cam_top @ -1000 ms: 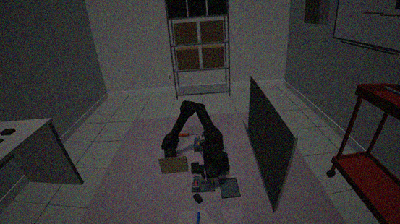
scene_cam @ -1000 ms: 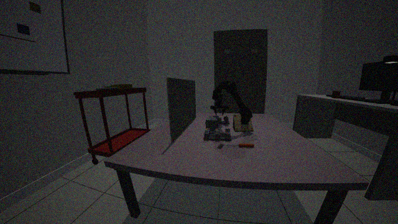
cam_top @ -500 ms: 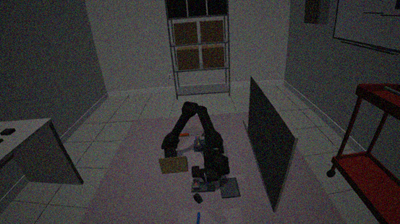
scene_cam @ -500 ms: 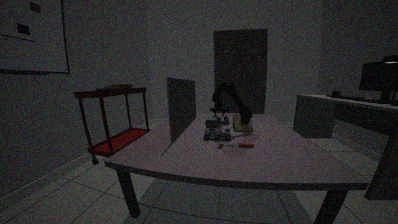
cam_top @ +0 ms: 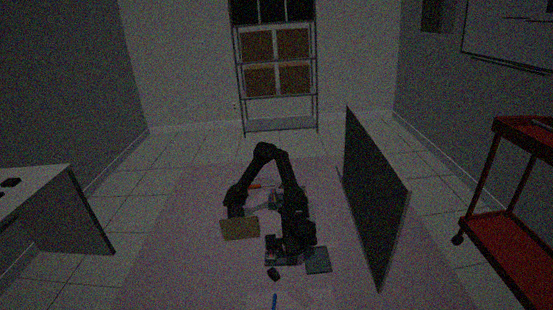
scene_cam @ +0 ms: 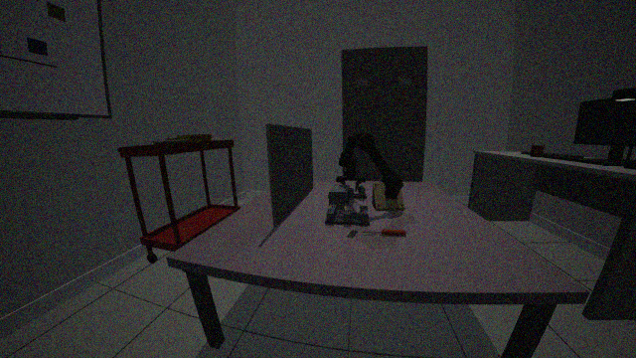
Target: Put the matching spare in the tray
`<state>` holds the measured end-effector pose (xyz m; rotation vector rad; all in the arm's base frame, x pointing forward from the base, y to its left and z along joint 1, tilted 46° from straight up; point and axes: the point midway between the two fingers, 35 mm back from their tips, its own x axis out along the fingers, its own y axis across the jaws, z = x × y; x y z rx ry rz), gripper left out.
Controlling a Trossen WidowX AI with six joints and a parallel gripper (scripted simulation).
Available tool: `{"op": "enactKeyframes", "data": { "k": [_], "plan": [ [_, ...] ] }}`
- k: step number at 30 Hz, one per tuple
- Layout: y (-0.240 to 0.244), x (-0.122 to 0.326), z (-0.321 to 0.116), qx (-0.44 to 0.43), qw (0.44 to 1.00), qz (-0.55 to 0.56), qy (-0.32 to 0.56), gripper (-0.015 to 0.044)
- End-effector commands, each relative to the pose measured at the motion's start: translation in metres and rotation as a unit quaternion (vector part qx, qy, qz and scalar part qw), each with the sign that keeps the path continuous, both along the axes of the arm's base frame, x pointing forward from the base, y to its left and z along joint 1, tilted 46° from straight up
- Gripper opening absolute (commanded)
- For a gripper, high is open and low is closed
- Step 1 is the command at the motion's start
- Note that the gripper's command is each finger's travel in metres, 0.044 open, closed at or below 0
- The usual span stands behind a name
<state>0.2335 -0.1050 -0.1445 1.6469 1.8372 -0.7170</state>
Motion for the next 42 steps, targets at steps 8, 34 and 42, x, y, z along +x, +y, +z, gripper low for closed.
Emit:
{"op": "enactKeyframes", "data": {
  "k": [8, 34, 42],
  "plan": [
    [0.011, -0.004, -0.009, 0.004, 1.0, -0.003, 0.002, 0.03],
    [0.01, -0.003, -0.008, 0.002, 1.0, 0.0, 0.001, 0.0],
    [-0.008, 0.001, 0.008, 0.001, 1.0, -0.001, 0.002, 0.0]
  ]
}}
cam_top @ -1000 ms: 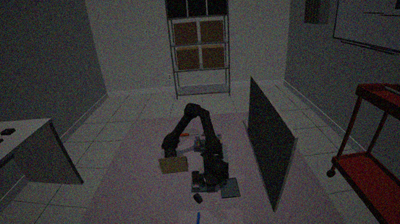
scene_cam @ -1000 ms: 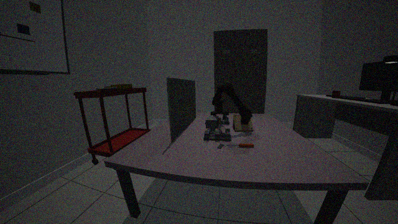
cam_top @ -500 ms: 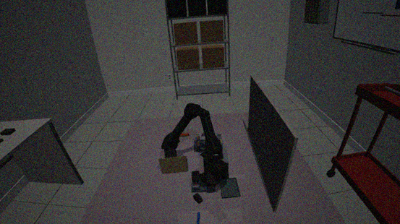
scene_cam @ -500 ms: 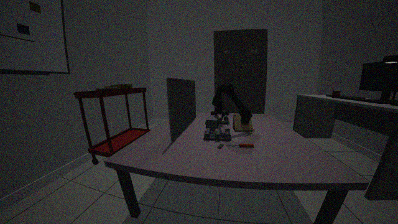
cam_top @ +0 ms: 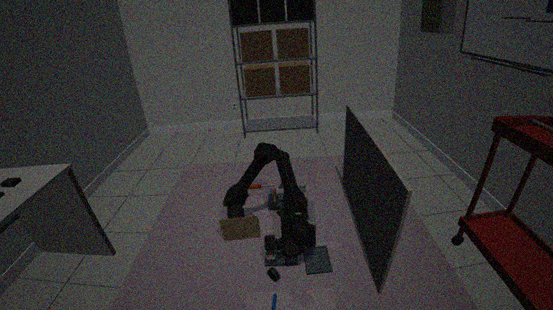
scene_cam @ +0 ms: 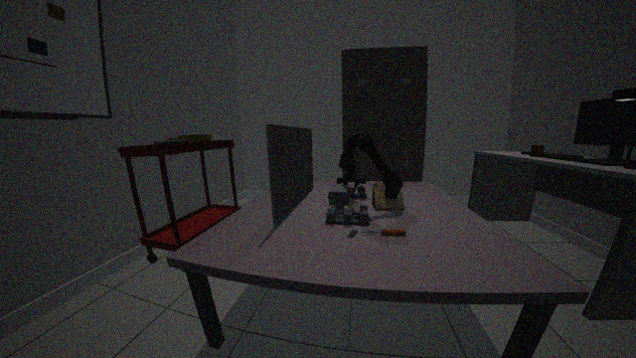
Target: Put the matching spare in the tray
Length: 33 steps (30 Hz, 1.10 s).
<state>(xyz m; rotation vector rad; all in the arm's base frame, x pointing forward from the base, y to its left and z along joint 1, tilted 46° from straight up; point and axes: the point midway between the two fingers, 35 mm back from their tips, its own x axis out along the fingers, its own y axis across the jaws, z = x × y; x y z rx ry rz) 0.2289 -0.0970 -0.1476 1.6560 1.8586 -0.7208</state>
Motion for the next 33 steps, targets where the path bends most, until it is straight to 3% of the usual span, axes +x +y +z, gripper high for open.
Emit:
{"op": "enactKeyframes", "data": {
  "k": [1, 8, 20, 33],
  "plan": [
    [-0.021, 0.006, 0.016, -0.006, 1.0, -0.001, -0.006, 0.0],
    [-0.053, 0.008, 0.05, -0.006, 1.0, -0.003, -0.005, 0.0],
    [-0.053, 0.008, 0.052, -0.003, 1.0, -0.005, -0.003, 0.0],
    [-0.095, 0.015, 0.095, -0.006, 1.0, -0.003, -0.004, 0.0]
  ]
}}
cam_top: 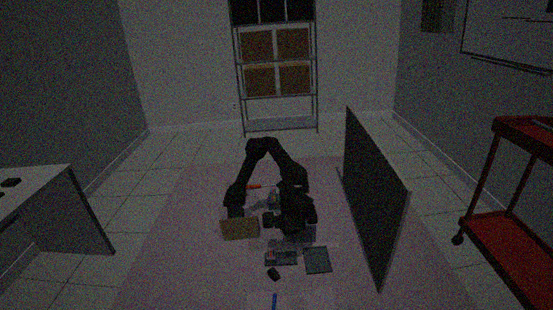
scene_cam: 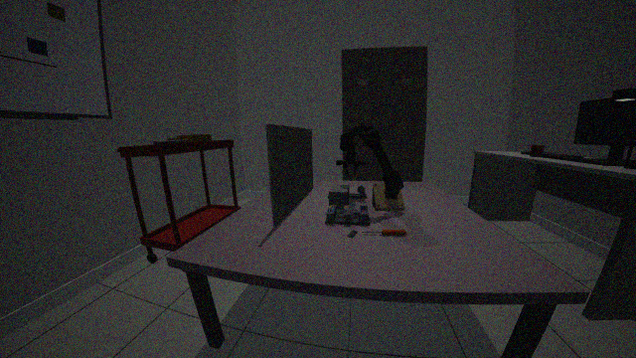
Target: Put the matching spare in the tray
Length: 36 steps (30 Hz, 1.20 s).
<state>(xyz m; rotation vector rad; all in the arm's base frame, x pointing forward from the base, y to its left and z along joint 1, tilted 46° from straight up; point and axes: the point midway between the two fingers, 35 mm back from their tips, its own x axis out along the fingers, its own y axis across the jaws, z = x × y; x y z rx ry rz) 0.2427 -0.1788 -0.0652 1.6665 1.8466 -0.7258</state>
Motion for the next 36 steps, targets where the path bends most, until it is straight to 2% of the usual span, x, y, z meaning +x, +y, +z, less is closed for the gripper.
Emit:
{"op": "enactKeyframes", "data": {
  "k": [1, 8, 36],
  "plan": [
    [-0.017, 0.002, 0.017, -0.005, 1.0, 0.003, -0.003, 0.0],
    [-0.022, 0.004, 0.022, -0.005, 1.0, 0.003, -0.003, 0.0],
    [-0.027, 0.095, 0.007, -0.015, 1.0, -0.008, -0.012, 0.0]
  ]
}}
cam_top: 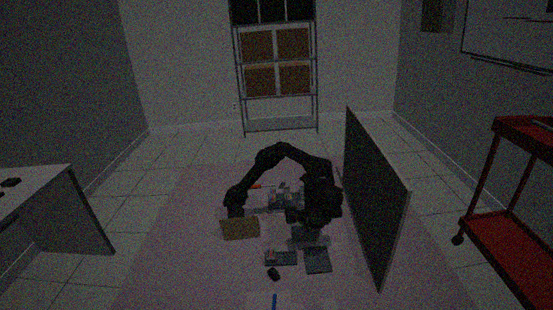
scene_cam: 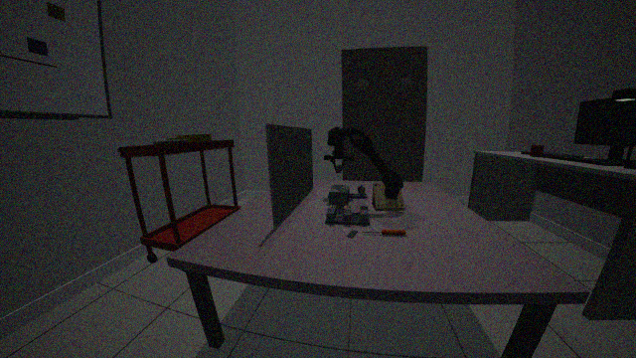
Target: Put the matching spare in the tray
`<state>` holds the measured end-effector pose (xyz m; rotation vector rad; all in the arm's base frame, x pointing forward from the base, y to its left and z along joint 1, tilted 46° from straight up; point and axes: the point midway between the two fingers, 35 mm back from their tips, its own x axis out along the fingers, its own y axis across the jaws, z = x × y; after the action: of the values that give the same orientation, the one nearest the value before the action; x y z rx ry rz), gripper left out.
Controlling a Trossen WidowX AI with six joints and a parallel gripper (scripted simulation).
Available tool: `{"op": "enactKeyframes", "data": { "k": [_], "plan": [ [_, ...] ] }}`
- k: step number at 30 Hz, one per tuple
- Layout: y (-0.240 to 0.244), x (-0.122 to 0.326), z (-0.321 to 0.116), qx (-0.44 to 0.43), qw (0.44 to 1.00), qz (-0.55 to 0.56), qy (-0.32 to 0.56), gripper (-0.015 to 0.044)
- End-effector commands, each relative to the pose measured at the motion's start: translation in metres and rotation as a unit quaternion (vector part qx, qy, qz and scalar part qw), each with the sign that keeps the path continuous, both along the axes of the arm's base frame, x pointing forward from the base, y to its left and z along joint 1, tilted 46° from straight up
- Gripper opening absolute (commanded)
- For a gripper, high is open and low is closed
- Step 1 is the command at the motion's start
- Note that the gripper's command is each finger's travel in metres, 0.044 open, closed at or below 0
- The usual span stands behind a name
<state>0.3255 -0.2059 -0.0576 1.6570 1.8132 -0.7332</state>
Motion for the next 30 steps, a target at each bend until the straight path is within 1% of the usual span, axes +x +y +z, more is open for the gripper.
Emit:
{"op": "enactKeyframes", "data": {
  "k": [1, 30],
  "plan": [
    [0.001, 0.015, -0.001, -0.001, 1.0, -0.005, -0.003, 0.0],
    [0.013, 0.02, -0.014, -0.001, 1.0, -0.004, -0.004, 0.0]
  ]
}}
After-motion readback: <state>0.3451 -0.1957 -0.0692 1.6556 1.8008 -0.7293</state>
